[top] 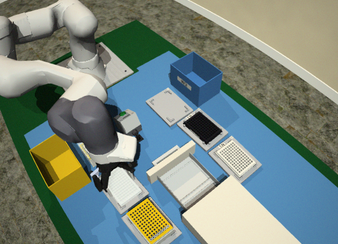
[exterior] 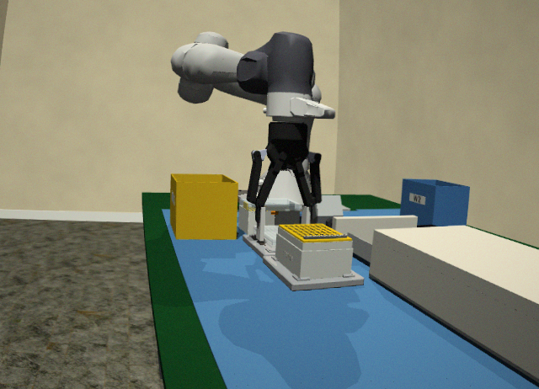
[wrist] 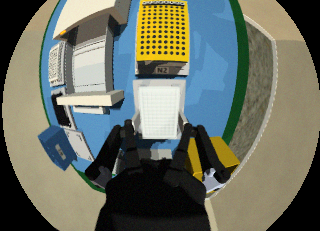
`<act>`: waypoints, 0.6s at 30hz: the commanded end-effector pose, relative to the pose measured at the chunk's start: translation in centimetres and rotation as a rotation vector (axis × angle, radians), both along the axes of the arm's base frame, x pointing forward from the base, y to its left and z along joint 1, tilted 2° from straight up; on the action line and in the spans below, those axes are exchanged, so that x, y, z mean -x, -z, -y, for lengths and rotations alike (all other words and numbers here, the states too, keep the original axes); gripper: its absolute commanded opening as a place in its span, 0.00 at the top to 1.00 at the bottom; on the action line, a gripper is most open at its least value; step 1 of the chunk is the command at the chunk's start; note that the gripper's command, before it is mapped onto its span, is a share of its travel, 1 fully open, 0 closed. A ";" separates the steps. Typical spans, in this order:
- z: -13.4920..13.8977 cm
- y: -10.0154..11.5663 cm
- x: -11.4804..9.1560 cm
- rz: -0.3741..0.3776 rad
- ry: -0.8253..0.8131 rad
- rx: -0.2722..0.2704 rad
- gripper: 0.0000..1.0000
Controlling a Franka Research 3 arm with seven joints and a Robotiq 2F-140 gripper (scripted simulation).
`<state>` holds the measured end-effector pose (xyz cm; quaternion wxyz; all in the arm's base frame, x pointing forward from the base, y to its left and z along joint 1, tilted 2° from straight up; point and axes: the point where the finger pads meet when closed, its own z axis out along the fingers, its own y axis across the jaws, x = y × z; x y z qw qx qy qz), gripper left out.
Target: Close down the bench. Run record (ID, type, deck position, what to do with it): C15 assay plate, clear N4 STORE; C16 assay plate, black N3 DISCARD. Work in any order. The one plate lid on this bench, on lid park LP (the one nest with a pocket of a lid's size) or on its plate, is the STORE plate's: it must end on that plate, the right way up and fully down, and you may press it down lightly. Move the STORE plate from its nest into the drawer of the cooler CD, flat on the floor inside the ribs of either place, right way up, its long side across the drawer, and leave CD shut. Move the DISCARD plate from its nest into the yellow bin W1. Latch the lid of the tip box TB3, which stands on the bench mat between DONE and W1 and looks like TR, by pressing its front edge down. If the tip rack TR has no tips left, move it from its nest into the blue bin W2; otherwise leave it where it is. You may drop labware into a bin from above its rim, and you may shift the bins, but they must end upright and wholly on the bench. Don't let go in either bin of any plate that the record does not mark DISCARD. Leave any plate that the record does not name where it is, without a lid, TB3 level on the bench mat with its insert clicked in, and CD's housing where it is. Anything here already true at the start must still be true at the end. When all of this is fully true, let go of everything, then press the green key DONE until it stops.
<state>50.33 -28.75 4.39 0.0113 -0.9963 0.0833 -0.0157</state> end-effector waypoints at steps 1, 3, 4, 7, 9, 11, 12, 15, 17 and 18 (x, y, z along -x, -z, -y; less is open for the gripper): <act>0.0 -0.1 0.1 -0.003 0.004 -0.001 1.00; 0.0 -0.1 0.1 -0.003 0.004 -0.001 1.00; 0.0 -0.3 0.1 -0.003 0.004 -0.001 1.00; 0.0 -0.7 0.1 -0.003 0.004 -0.001 1.00; 0.0 -0.9 0.2 -0.003 0.004 -0.001 1.00; 0.0 -1.2 0.2 -0.003 0.004 -0.001 1.00; 0.0 -1.3 0.2 -0.003 0.004 -0.001 1.00; 0.0 -1.7 0.2 -0.003 0.004 -0.001 1.00; 0.0 -1.7 0.2 -0.003 0.004 -0.001 1.00; 0.0 -1.9 0.2 -0.003 0.004 -0.001 1.00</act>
